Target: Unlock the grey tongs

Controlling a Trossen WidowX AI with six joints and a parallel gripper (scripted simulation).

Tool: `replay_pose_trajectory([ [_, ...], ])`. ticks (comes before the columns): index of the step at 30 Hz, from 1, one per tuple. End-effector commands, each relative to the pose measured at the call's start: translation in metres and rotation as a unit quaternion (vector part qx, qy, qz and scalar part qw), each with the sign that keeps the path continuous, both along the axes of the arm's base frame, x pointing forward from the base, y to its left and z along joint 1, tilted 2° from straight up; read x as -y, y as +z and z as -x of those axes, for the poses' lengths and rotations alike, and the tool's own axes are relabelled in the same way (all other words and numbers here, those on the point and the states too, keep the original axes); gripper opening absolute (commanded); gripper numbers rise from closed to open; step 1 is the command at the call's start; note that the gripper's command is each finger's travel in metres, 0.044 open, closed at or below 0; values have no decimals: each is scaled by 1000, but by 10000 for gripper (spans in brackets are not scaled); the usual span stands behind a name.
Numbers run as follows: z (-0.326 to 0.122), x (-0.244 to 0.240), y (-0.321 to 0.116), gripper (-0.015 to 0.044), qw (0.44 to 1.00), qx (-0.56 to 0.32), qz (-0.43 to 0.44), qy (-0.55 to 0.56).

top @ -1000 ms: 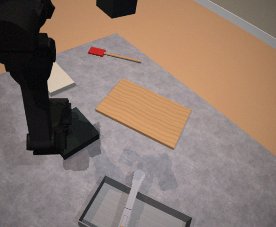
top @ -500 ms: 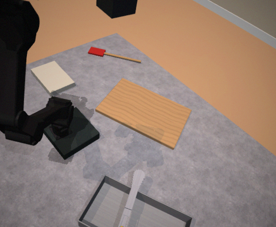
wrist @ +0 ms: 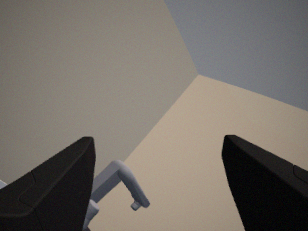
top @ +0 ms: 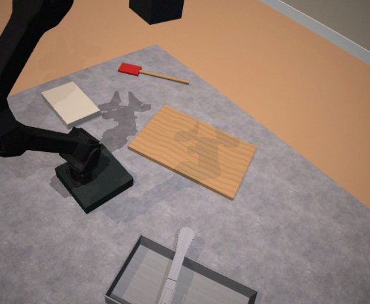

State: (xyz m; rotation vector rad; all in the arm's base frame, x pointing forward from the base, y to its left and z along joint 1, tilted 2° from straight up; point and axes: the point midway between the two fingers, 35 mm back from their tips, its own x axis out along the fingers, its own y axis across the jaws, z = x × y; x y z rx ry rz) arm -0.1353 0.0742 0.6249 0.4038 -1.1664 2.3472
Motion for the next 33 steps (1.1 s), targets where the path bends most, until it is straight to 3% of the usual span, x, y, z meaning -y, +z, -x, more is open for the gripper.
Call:
replay_pose_trajectory([
  [1, -5, -31, -7, 260, 998, -11, 41, -43],
  [9, -44, -128, -41, 260, 967, -55, 189, -163],
  [18, -140, -210, -100, 260, 876, -154, 342, -303],
  [25, -221, -233, -147, 260, 793, -226, 413, -387],
  [33, -338, -224, -222, 260, 634, -370, 493, -466],
])
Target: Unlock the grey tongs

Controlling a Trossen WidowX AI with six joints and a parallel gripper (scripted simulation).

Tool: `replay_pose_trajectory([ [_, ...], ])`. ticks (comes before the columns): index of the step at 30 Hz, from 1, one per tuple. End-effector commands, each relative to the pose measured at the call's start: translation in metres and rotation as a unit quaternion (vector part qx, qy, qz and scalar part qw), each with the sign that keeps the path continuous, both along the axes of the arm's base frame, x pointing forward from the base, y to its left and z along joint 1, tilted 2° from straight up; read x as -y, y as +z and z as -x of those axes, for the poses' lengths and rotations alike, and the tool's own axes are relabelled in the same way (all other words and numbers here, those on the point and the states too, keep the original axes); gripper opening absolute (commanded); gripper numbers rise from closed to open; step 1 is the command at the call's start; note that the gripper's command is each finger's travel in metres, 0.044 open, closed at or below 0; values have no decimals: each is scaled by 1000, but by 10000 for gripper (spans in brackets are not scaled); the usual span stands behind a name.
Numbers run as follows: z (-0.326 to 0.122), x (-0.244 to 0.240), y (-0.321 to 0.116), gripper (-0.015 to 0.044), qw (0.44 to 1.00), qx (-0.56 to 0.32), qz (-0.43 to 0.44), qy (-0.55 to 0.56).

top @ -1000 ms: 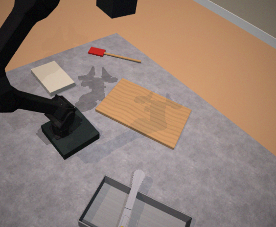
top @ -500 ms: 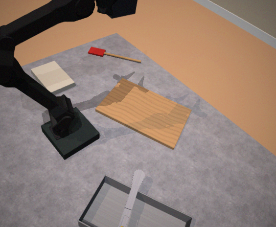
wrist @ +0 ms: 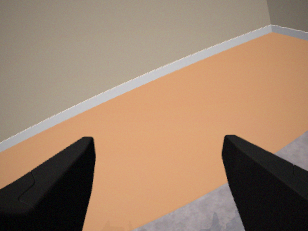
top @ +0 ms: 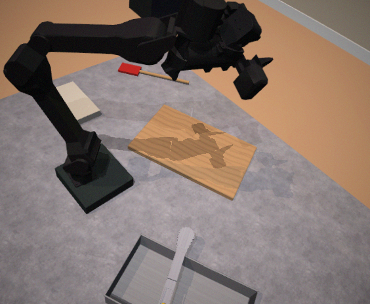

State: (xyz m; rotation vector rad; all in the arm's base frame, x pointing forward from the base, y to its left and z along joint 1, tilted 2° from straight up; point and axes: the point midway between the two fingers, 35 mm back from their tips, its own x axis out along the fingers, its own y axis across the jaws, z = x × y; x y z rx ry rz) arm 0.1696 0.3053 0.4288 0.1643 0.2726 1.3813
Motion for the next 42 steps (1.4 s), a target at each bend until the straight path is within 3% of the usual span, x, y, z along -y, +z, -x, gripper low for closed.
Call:
replay_pose_trajectory([
  [1, -47, 12, -35, 260, 994, -69, 33, -73],
  [7, -121, 56, -96, 260, 961, -179, 76, -198],
  [15, -190, 146, -177, 260, 865, -334, 96, -361],
  [22, -212, 244, -252, 260, 721, -483, 75, -491],
  [29, -197, 332, -314, 260, 553, -597, 33, -580],
  [42, -197, 326, -316, 260, 549, -600, 32, -582],
])
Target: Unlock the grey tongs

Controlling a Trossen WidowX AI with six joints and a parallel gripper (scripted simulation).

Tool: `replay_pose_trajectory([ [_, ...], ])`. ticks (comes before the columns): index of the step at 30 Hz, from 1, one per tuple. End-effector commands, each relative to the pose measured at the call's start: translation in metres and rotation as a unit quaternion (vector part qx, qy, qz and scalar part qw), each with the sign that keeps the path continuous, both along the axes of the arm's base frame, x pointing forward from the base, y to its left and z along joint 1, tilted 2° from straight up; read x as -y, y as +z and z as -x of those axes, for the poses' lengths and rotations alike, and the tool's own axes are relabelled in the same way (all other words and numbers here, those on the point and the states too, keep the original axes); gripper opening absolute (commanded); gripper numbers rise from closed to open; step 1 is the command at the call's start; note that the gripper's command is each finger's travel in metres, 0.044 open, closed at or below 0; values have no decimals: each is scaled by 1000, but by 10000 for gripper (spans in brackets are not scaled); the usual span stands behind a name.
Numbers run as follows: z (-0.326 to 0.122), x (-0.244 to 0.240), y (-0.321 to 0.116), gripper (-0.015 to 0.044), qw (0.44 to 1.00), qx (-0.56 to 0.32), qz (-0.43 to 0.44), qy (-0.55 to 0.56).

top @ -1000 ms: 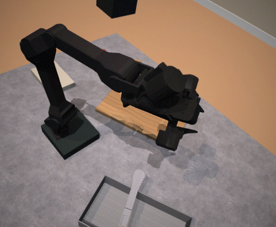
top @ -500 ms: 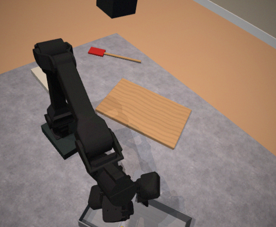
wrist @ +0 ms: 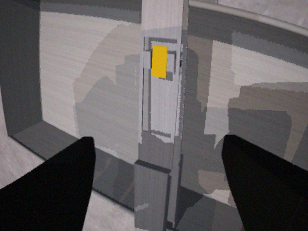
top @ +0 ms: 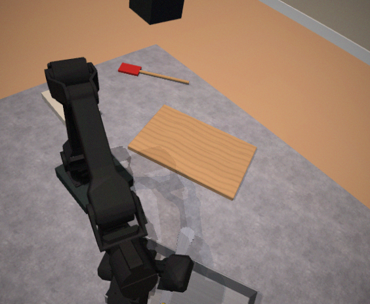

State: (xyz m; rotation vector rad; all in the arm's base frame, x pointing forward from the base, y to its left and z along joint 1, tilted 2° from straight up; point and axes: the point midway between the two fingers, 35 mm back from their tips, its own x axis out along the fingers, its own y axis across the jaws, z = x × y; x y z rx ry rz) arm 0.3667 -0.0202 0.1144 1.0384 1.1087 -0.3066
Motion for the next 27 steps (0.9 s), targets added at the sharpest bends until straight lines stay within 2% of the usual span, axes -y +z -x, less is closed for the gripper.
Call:
replay_pose_trajectory([
  [1, 0, 0, -3, 260, 1000, -3, 1, -4],
  [27, -21, -10, -37, 260, 1000, -2, 0, -4],
])
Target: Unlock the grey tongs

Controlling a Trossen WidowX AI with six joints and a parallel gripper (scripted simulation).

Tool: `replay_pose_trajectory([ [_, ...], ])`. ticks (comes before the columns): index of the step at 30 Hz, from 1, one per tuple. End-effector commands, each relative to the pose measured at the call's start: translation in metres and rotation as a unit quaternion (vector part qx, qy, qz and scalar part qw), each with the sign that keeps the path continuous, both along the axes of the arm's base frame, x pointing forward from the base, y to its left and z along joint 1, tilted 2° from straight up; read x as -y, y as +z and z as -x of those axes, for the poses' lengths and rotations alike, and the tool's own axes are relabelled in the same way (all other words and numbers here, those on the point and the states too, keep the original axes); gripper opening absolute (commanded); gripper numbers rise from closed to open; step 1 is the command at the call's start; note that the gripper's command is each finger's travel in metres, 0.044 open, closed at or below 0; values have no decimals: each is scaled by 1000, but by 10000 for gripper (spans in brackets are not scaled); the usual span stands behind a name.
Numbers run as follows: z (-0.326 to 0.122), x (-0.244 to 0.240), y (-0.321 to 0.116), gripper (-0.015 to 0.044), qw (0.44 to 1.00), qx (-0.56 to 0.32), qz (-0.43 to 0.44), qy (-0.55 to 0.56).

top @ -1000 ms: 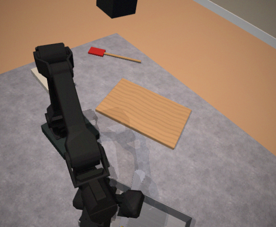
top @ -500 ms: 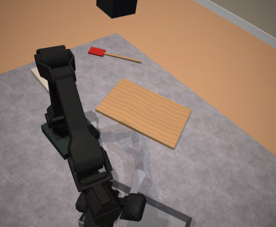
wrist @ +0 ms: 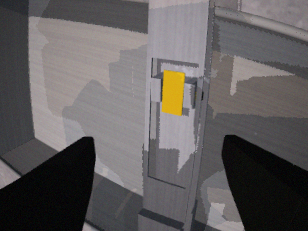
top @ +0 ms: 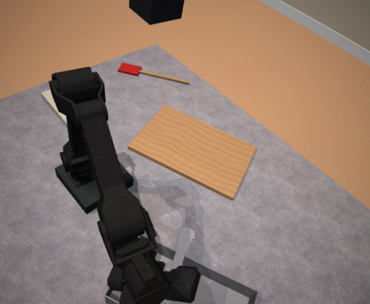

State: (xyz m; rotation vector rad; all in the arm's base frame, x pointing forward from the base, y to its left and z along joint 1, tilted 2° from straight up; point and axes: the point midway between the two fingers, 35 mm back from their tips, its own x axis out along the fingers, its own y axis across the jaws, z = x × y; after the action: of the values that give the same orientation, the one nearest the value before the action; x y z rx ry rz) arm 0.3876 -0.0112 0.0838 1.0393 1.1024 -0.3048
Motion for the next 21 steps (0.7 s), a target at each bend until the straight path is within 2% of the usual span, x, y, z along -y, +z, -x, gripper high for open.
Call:
replay_pose_trajectory([
  [1, -1, -1, -8, 260, 1000, -5, 0, -3],
  [21, -14, -11, -36, 260, 1000, -5, -1, -3],
])
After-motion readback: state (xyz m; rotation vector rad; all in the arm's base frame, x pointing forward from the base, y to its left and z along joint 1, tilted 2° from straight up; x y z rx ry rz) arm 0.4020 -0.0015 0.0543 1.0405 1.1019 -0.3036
